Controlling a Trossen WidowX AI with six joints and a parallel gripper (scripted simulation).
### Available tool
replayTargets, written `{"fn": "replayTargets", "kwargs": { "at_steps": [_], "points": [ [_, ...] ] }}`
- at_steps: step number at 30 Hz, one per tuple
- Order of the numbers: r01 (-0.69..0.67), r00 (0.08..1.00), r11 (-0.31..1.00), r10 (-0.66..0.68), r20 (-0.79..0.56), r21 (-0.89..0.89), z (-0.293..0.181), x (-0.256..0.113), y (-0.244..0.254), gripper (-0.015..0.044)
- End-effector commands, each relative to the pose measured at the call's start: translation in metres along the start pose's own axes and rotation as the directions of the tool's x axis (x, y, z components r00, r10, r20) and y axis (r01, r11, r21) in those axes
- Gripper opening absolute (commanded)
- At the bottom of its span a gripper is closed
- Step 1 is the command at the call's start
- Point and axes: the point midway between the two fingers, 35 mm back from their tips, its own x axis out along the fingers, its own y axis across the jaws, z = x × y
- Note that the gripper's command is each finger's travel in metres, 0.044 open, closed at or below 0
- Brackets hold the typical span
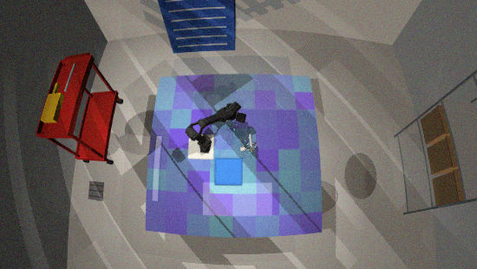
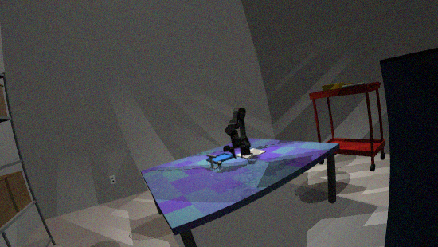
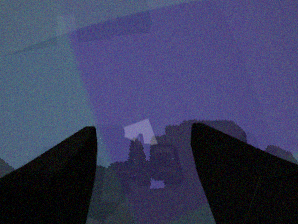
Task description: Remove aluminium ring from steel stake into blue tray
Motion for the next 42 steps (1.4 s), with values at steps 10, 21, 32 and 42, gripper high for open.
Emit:
{"fn": "replayTargets", "kwargs": {
  "at_steps": [10, 21, 32, 42],
  "points": [
    [0.179, 0.984, 0.901, -0.154, -0.095, 0.396, -0.067, -0.022, -0.05, 0.02],
    [0.328, 0.944, 0.686, -0.272, -0.189, 0.65, -0.123, -0.044, -0.077, 0.02],
    [0.439, 0.88, 0.371, -0.364, -0.307, 0.818, -0.182, -0.067, -0.09, 0.02],
    [0.449, 0.869, 0.325, -0.373, -0.324, 0.832, -0.19, -0.07, -0.09, 0.02]
  ]
}}
